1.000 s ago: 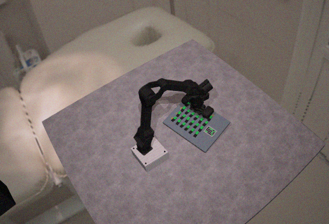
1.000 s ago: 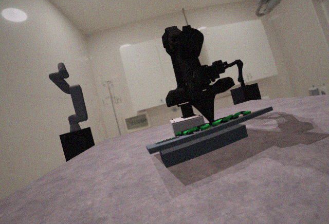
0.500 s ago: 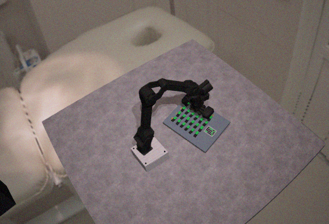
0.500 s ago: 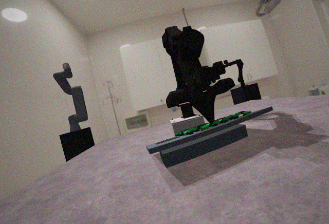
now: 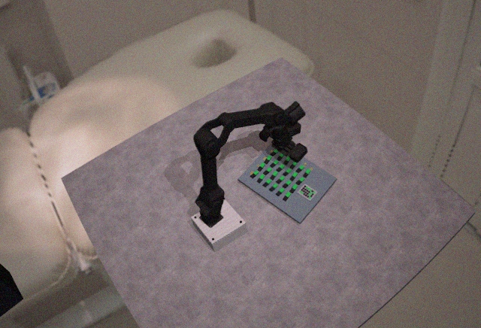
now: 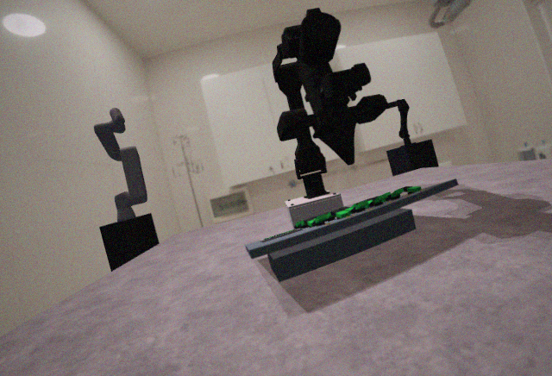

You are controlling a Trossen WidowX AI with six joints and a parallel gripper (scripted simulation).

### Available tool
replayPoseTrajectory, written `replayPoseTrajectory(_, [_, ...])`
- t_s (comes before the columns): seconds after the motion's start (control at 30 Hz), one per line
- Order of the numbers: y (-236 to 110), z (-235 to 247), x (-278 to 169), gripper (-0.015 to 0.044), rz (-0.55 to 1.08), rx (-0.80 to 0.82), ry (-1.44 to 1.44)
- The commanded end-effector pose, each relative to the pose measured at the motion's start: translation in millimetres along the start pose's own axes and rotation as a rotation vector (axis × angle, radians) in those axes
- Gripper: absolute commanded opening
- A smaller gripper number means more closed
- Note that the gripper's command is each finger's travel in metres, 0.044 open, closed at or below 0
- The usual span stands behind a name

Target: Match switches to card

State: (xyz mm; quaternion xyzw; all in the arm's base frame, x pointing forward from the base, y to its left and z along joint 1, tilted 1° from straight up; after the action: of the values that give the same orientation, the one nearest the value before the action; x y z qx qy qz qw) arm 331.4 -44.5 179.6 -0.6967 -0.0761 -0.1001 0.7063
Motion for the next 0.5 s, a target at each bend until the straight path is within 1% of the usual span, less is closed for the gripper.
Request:
replayPoseTrajectory(0.0, [0.7, 47.6, -13.7, 0.0, 0.014, 0.012, -0.021])
replayPoseTrajectory(0.1, [-0.2, 77.8, -26.1, 0.0, 0.013, 0.015, -0.02])
replayPoseTrajectory(0.27, [-0.2, 79.9, -27.1, 0.0, 0.013, 0.016, -0.02])
replayPoseTrajectory(0.3, [2.6, 79.9, -26.8, 0.0, 0.015, 0.015, -0.02])
replayPoseTrajectory(0.4, [32.0, 80.5, -25.3, 0.0, 0.036, 0.014, -0.02])
replayPoseTrajectory(0.47, [34.8, 80.5, -25.3, 0.0, 0.038, 0.014, -0.02])
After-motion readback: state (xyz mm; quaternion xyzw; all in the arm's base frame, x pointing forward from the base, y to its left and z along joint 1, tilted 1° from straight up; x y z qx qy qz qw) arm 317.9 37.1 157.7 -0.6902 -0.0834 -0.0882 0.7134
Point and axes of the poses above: the point midway between the two fingers, 35 mm back from their tips, its own y axis out along the fingers, its own z axis across the jaws, x = y × z, the point moved 6 cm from there along -y, back along the fingers, and after that the axes turned 3 degrees about y, right-handed, at the moved point
